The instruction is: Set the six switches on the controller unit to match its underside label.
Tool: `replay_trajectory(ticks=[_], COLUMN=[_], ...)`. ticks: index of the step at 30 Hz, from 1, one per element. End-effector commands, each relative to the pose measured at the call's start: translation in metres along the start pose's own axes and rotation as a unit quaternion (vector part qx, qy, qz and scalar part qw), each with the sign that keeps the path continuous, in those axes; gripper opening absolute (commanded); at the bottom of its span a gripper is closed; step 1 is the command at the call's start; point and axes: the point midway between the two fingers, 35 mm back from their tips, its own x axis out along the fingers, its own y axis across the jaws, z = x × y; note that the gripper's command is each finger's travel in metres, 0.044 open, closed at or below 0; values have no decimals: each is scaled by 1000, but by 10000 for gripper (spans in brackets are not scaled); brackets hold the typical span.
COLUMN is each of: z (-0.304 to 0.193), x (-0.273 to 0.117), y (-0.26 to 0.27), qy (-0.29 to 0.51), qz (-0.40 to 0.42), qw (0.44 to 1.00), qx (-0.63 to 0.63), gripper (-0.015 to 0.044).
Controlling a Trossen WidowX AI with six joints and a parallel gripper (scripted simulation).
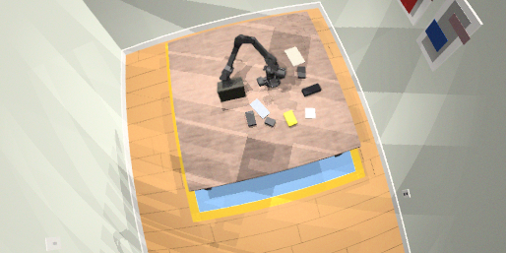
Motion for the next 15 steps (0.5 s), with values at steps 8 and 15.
replay_trajectory(ticks=[8,15], z=[3,7], x=[11,14], y=[-1,-1], qy=[8,8], qz=[-7,-7], qw=[1000,1000], qx=[-4,-4], gripper=[338,338])
